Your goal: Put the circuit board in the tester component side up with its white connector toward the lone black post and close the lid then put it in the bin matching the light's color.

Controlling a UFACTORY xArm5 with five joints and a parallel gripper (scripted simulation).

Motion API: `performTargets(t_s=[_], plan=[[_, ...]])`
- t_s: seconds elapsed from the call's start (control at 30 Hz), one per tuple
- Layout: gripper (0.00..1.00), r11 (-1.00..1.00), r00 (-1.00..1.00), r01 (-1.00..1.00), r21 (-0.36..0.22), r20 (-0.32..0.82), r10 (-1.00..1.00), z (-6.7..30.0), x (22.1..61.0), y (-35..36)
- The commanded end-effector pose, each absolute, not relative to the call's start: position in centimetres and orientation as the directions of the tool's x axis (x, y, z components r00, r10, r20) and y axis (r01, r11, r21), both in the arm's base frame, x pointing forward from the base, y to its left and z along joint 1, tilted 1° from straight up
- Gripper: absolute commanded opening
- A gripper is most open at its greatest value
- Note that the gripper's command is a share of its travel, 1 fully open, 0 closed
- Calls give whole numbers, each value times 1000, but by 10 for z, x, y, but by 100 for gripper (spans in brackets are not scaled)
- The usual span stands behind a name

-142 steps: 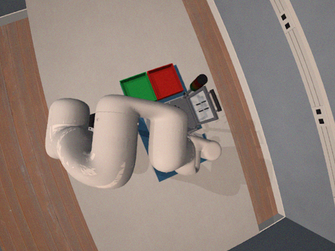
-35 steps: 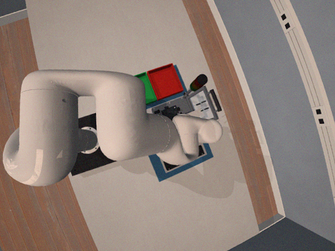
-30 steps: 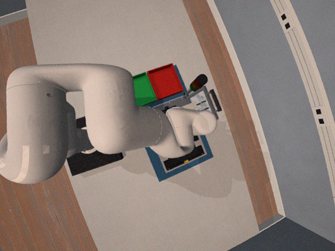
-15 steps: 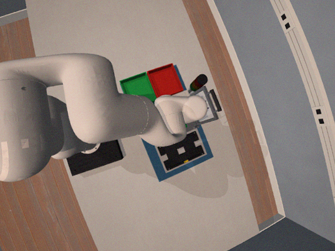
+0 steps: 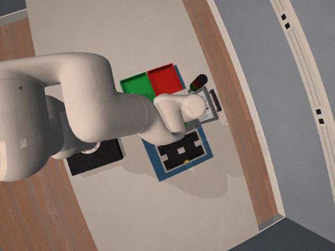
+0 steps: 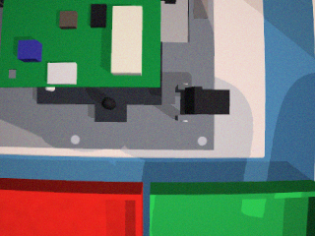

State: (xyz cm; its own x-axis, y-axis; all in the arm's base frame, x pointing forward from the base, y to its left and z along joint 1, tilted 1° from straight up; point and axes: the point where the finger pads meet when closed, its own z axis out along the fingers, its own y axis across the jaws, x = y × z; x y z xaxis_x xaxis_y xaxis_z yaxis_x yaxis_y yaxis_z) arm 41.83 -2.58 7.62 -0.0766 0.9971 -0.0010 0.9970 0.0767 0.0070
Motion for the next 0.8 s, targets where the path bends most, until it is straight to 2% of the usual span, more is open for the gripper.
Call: performTargets(t_s=[0.0,0.77], plan=[[79,77,-77,997,11,-2,997,78,420,-26],[79,77,-77,997,11,-1,997,69,420,-26]])
